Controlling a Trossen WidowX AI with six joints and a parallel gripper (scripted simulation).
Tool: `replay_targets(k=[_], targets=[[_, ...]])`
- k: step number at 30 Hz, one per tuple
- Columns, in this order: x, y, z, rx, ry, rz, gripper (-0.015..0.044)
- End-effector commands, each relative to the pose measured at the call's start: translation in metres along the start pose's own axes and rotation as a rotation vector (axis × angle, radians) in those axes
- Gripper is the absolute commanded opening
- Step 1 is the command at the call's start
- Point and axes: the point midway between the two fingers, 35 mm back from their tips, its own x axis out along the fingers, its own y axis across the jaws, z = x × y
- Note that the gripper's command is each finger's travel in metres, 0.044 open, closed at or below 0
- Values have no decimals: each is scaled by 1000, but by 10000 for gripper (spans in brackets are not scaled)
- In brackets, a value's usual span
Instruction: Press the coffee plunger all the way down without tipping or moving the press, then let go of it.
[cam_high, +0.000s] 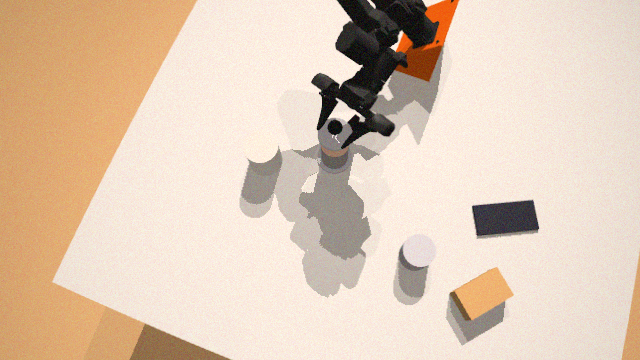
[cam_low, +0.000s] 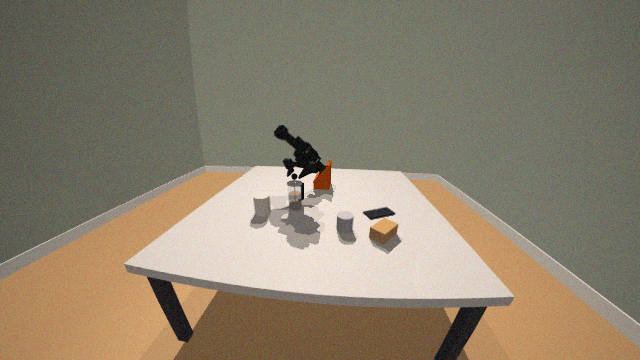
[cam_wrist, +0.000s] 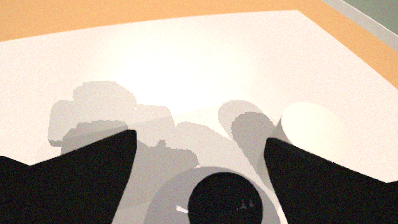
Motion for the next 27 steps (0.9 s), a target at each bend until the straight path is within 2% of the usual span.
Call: replay_targets(k=[1, 3, 11, 18, 27], targets=[[0, 0, 0, 2, 0, 3, 391], [0, 0, 0, 2, 0, 3, 440], [-7, 3, 13, 4, -2, 12, 440], [-55, -8, 55, -13, 21, 7, 440], [-56, -8, 55, -14, 21, 6, 440]])
